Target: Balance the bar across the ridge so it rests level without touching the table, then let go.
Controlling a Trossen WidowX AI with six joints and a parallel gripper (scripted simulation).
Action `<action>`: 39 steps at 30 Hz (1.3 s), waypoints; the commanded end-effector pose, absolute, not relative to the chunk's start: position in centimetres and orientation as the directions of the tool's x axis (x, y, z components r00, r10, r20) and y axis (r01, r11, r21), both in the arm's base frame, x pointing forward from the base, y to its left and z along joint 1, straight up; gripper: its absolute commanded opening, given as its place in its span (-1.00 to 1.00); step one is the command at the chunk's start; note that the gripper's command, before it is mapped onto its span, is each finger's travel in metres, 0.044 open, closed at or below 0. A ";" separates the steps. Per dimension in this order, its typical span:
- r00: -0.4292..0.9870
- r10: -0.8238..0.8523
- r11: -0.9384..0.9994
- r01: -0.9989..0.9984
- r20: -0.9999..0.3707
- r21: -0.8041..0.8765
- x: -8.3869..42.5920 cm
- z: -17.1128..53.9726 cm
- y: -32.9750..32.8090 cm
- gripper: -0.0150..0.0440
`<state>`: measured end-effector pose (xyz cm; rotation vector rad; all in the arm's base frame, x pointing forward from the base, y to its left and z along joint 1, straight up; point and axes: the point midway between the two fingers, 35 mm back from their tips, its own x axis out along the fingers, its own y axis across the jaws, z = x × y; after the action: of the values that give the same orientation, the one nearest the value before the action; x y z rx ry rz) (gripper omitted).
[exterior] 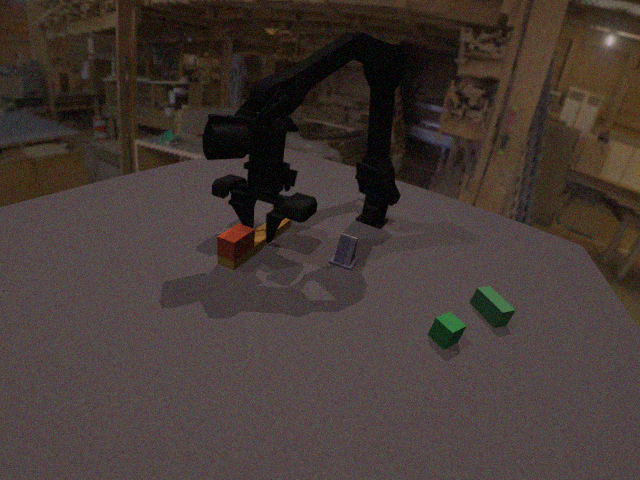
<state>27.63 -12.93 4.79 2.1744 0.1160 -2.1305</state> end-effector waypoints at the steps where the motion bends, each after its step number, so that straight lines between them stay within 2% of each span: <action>1: 0.021 -0.013 -0.993 0.121 -1.000 0.015 27.6 4.8 -12.9 0.00; 6: 0.021 -0.013 -0.993 0.121 -1.000 0.015 27.6 4.8 -12.9 -0.12; 10: 0.021 -0.013 -0.993 0.120 -1.000 0.015 27.7 5.4 -13.0 -0.47; 11: 0.022 -0.013 -0.993 0.120 -1.000 0.015 27.8 5.6 -13.0 -0.49; 39: 0.024 -0.012 -0.993 0.117 -1.000 0.015 27.8 12.8 -13.0 -0.49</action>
<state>27.71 -12.98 11.70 2.1634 0.1227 -2.1479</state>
